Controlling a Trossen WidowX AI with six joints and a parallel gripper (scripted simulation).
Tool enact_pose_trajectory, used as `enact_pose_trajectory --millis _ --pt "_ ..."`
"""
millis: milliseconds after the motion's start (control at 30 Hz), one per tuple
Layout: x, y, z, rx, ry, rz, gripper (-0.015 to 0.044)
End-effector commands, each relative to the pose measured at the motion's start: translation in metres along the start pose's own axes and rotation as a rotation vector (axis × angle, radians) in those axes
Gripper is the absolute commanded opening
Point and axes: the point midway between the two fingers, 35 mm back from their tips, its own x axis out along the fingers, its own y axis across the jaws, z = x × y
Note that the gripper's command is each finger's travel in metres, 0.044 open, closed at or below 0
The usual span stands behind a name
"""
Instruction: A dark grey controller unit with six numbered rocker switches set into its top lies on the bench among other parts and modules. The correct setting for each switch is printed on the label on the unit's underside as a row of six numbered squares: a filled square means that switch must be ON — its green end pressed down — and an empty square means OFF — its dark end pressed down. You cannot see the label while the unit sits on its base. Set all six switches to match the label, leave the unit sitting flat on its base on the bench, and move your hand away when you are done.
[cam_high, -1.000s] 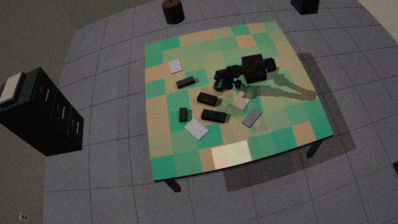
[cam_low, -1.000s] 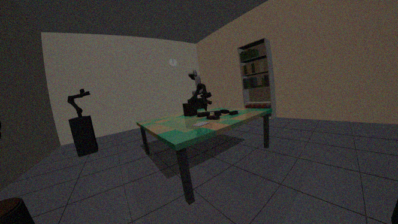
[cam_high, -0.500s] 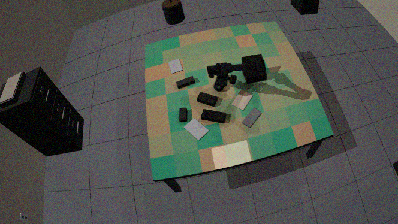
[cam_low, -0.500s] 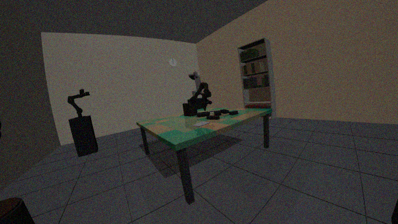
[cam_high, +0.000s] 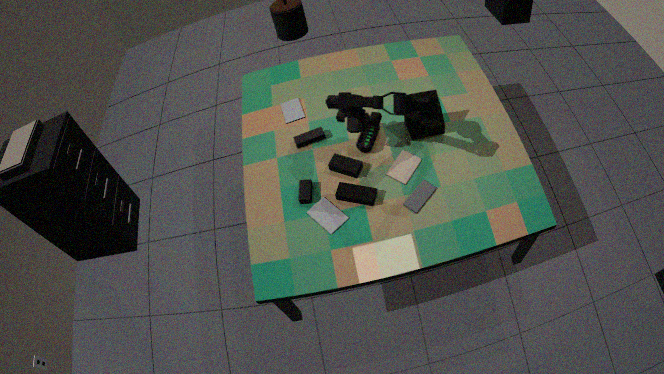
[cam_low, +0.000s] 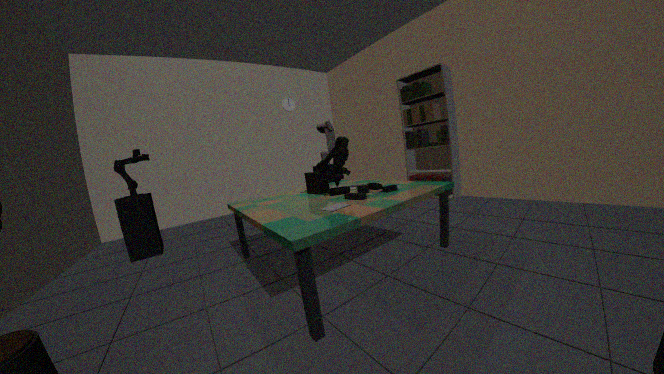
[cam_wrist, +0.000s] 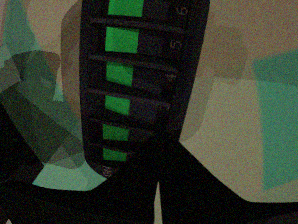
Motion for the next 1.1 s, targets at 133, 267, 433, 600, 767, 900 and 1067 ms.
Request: enact_pose_trajectory --millis 133,267,433,600,767,900,1067 --pt "0.002 -0.026 -0.03 -0.01 -0.077 0.134 0.0" --pt "0.004 -0.032 -0.04 -0.013 -0.108 0.173 0.0" --pt "0.004 -0.033 -0.04 -0.012 -0.106 0.174 0.0" --pt "0.003 -0.035 -0.04 -0.011 -0.102 0.176 0.0" --pt "0.003 -0.03 -0.04 -0.004 -0.096 0.167 0.0" --pt "-0.004 -0.017 -0.039 -0.003 -0.095 0.108 0.0" --pt "-0.011 0.001 -0.039 0.001 -0.095 0.031 0.0"
